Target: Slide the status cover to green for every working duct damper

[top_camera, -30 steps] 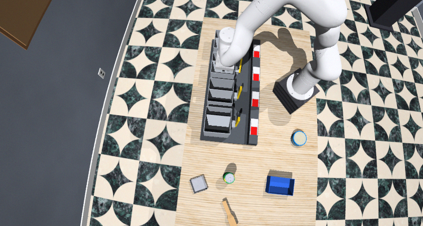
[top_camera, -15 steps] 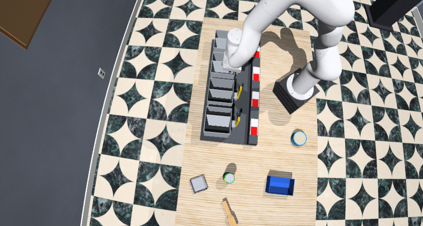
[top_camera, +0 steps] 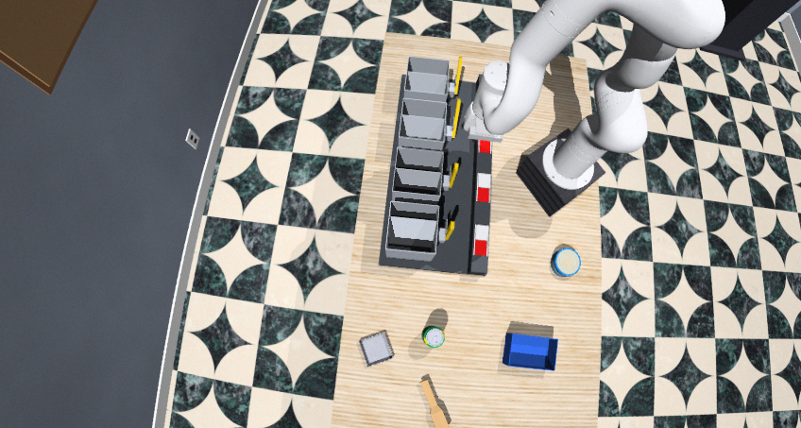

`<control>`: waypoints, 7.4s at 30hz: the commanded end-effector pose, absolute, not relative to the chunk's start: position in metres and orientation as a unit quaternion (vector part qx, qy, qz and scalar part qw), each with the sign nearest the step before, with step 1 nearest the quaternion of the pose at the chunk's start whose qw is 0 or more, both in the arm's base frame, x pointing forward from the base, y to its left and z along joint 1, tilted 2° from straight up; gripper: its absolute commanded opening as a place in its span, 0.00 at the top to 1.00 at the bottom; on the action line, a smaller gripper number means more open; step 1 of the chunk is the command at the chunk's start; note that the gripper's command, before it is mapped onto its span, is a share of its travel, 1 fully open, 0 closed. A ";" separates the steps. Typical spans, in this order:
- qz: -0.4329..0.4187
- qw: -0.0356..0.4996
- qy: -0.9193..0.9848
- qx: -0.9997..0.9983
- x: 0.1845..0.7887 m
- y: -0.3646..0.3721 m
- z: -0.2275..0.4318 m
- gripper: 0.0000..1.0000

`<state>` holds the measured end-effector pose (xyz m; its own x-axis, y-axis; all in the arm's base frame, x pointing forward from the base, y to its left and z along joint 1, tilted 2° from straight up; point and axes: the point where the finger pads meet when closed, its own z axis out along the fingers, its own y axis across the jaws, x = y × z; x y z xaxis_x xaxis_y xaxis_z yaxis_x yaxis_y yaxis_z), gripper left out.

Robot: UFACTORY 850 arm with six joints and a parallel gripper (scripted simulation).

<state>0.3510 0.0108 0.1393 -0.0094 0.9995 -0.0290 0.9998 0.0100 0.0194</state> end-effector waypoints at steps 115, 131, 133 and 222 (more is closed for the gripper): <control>-0.002 0.021 0.710 0.704 0.283 0.008 0.050 1.00; -0.002 0.021 0.710 0.704 0.283 0.007 0.035 1.00; -0.002 0.021 0.710 0.704 0.284 0.007 0.033 1.00; -0.002 0.021 0.710 0.704 0.284 0.026 -0.014 1.00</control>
